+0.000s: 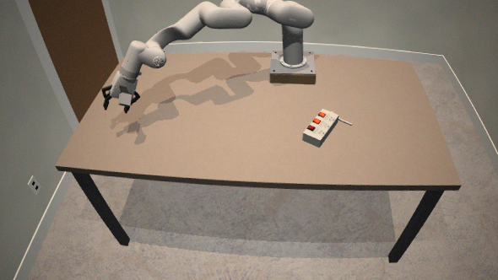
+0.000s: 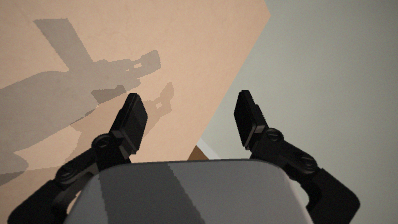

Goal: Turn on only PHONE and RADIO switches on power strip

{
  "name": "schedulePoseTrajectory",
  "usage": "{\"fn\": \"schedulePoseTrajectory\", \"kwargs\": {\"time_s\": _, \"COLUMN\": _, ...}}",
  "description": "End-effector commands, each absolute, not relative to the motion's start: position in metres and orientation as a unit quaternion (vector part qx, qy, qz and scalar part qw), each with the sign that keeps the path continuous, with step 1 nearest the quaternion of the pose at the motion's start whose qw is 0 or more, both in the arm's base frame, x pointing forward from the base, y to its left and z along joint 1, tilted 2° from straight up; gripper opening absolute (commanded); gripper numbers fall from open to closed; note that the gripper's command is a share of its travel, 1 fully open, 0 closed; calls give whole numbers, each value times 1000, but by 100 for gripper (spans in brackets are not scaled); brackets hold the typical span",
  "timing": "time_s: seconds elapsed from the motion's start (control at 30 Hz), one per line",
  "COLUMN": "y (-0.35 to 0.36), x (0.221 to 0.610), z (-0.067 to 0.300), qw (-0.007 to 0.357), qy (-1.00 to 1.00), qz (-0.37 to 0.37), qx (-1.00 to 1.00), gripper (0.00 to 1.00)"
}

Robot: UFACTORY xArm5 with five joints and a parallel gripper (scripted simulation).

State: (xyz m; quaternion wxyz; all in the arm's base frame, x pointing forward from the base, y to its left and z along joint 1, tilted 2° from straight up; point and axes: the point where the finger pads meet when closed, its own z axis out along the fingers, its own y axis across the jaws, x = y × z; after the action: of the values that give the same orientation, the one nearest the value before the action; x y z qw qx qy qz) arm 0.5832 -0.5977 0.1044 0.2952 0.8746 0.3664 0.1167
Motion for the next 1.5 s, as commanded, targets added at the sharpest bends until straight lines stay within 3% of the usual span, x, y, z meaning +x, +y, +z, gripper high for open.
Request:
{"fn": "schedulePoseTrajectory", "kwargs": {"time_s": 0.0, "y": -548, "x": 621, "z": 93, "qw": 254, "qy": 440, "qz": 99, "qx": 855, "gripper": 100}}
{"fn": "schedulePoseTrajectory", "kwargs": {"time_s": 0.1, "y": -548, "x": 621, "z": 93, "qw": 254, "qy": 440, "qz": 99, "qx": 855, "gripper": 100}}
{"fn": "schedulePoseTrajectory", "kwargs": {"time_s": 0.13, "y": -512, "x": 641, "z": 84, "qw": 229, "qy": 489, "qz": 88, "qx": 837, "gripper": 100}}
{"fn": "schedulePoseTrajectory", "kwargs": {"time_s": 0.23, "y": -512, "x": 641, "z": 84, "qw": 229, "qy": 489, "qz": 88, "qx": 837, "gripper": 100}}
{"fn": "schedulePoseTrajectory", "kwargs": {"time_s": 0.27, "y": -476, "x": 657, "z": 76, "qw": 202, "qy": 537, "qz": 77, "qx": 816, "gripper": 100}}
{"fn": "schedulePoseTrajectory", "kwargs": {"time_s": 0.37, "y": -473, "x": 659, "z": 75, "qw": 202, "qy": 537, "qz": 77, "qx": 816, "gripper": 100}}
{"fn": "schedulePoseTrajectory", "kwargs": {"time_s": 0.4, "y": -438, "x": 671, "z": 68, "qw": 175, "qy": 584, "qz": 67, "qx": 790, "gripper": 100}}
{"fn": "schedulePoseTrajectory", "kwargs": {"time_s": 0.5, "y": -433, "x": 674, "z": 67, "qw": 175, "qy": 584, "qz": 67, "qx": 790, "gripper": 100}}
{"fn": "schedulePoseTrajectory", "kwargs": {"time_s": 0.53, "y": -399, "x": 683, "z": 60, "qw": 148, "qy": 629, "qz": 56, "qx": 761, "gripper": 100}}
{"fn": "schedulePoseTrajectory", "kwargs": {"time_s": 0.67, "y": -393, "x": 685, "z": 59, "qw": 148, "qy": 629, "qz": 56, "qx": 761, "gripper": 100}}
{"fn": "schedulePoseTrajectory", "kwargs": {"time_s": 0.7, "y": -351, "x": 694, "z": 52, "qw": 120, "qy": 673, "qz": 45, "qx": 728, "gripper": 100}}
{"fn": "schedulePoseTrajectory", "kwargs": {"time_s": 0.9, "y": -351, "x": 694, "z": 52, "qw": 120, "qy": 673, "qz": 45, "qx": 728, "gripper": 100}}
{"fn": "schedulePoseTrajectory", "kwargs": {"time_s": 0.93, "y": -310, "x": 699, "z": 46, "qw": 93, "qy": 714, "qz": 34, "qx": 693, "gripper": 100}}
{"fn": "schedulePoseTrajectory", "kwargs": {"time_s": 1.13, "y": -310, "x": 699, "z": 46, "qw": 93, "qy": 714, "qz": 34, "qx": 693, "gripper": 100}}
{"fn": "schedulePoseTrajectory", "kwargs": {"time_s": 1.17, "y": -268, "x": 701, "z": 41, "qw": 65, "qy": 753, "qz": 24, "qx": 654, "gripper": 100}}
{"fn": "schedulePoseTrajectory", "kwargs": {"time_s": 1.47, "y": -268, "x": 701, "z": 41, "qw": 65, "qy": 753, "qz": 24, "qx": 654, "gripper": 100}}
